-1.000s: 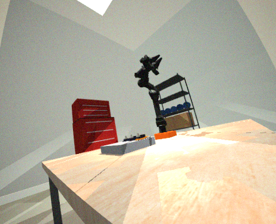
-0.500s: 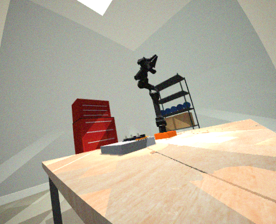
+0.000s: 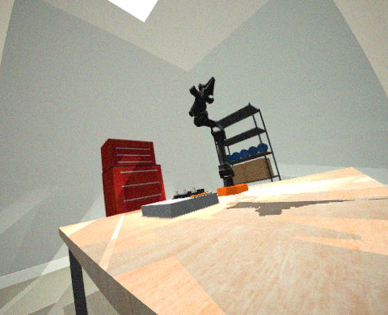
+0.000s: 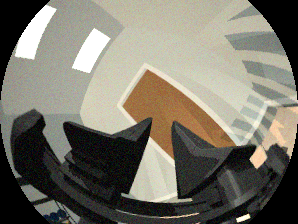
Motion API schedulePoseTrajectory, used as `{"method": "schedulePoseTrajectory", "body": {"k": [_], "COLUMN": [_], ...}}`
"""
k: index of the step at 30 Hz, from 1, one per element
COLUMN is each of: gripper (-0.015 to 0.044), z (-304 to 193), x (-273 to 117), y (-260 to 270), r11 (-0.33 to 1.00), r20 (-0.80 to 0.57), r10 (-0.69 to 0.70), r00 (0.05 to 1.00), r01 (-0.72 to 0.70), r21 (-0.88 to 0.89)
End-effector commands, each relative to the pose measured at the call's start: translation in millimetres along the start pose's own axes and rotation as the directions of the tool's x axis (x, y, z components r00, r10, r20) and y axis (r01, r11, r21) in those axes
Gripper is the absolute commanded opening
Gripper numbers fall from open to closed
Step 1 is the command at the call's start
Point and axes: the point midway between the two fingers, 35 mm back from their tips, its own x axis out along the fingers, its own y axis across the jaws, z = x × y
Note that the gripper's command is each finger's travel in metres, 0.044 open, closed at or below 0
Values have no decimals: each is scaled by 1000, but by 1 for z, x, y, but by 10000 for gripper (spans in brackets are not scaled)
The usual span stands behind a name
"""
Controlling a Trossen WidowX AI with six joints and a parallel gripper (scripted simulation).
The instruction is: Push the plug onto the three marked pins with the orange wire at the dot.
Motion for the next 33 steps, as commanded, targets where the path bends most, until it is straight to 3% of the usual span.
{"method": "schedulePoseTrajectory", "body": {"k": [1,17,33], "gripper": [115,115,115], "z": [4,22,37], "x": [-5,-30,-63], "y": [4,2,-5], "r11": [998,961,862], "r20": [51,249,443], "r10": [-1,-40,-99], "r00": [999,968,891], "r01": [4,106,299], "r21": [-59,-256,-410]}}
